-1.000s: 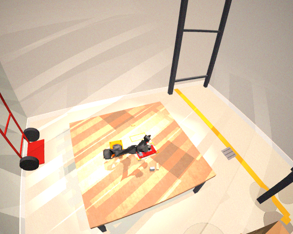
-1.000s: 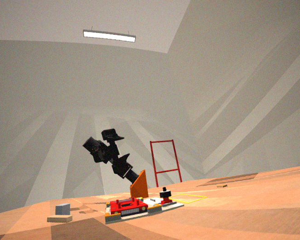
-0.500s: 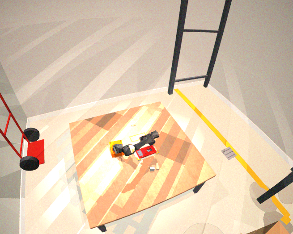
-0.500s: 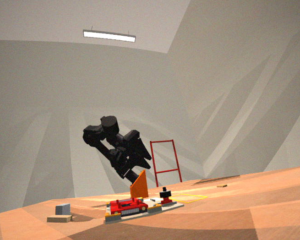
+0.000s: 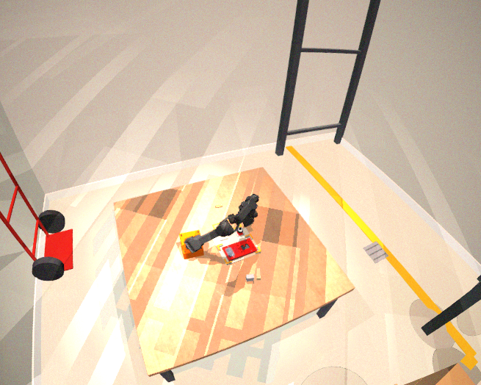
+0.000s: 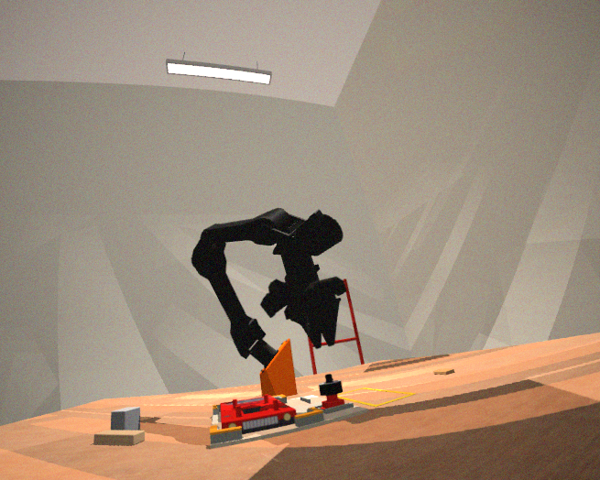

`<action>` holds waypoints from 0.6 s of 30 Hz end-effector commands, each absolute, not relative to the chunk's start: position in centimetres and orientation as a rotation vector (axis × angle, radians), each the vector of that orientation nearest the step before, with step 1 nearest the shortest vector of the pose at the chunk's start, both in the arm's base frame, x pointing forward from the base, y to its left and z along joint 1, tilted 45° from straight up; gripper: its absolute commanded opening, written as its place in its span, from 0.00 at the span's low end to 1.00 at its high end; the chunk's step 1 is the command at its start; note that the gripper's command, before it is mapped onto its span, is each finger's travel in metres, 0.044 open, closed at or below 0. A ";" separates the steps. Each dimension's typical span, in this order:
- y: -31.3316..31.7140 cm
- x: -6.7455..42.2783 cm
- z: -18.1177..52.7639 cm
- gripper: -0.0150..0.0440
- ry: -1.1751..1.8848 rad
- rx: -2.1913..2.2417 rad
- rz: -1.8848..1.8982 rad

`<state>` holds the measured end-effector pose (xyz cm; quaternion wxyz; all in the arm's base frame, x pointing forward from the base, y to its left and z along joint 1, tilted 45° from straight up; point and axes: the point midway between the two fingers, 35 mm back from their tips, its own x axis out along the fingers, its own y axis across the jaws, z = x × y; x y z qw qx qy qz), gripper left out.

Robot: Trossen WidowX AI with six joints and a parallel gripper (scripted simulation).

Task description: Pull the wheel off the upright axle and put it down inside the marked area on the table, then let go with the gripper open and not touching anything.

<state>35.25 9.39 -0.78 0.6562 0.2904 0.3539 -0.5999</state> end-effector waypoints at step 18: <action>9.3 34.8 -1.5 0.76 0.681 0.549 -1.386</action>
